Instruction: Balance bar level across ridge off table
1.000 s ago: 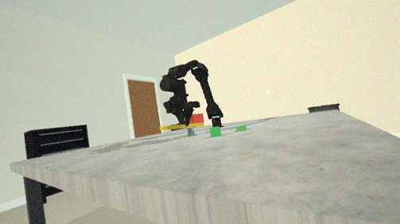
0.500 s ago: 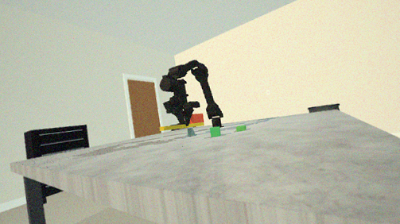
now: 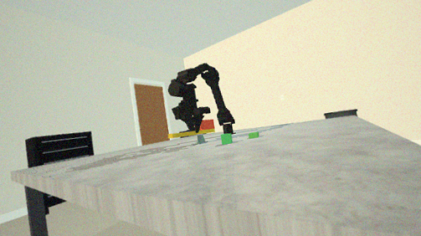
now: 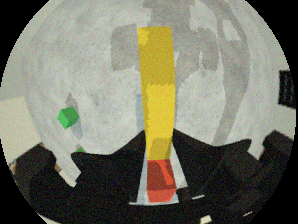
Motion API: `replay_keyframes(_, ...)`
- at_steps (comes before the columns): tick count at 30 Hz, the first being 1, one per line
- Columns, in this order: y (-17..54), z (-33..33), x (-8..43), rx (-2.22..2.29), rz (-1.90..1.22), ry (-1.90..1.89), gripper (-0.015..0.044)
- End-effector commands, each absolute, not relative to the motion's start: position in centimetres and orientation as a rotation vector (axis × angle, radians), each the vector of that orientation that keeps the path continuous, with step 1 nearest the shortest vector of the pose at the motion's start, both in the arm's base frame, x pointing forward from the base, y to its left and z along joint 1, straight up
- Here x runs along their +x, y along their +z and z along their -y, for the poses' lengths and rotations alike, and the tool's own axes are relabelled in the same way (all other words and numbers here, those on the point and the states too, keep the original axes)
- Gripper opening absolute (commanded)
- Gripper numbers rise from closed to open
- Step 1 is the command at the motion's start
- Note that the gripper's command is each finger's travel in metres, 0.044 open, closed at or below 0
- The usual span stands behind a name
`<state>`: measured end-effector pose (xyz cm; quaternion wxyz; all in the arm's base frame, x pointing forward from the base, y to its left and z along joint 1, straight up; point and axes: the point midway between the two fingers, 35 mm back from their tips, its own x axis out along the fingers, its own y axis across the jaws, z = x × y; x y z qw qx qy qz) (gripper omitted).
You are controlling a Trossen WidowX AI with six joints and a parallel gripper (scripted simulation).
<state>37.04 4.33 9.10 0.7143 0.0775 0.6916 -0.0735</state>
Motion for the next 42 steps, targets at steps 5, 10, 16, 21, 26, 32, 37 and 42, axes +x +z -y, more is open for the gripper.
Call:
replay_keyframes(5,8.84,-4.36,37.07,0.176,-1.532,-0.165,0.0000)
replay_keyframes(10,8.81,-4.36,37.07,0.176,-1.532,-0.165,0.0000)
replay_keyframes(16,8.76,-4.36,37.08,0.176,-1.532,-0.165,0.0000)
replay_keyframes(21,8.71,-4.36,37.09,0.176,-1.532,-0.165,0.0000)
replay_keyframes(26,8.90,-4.36,37.09,0.176,-1.532,-0.165,0.0000)
replay_keyframes(32,8.98,-4.36,37.12,0.176,-1.532,-0.165,0.0000)
replay_keyframes(37,9.10,-4.33,37.11,0.173,-1.529,-0.162,0.0000)
replay_keyframes(42,9.10,-4.33,37.11,0.173,-1.529,-0.162,0.0000)
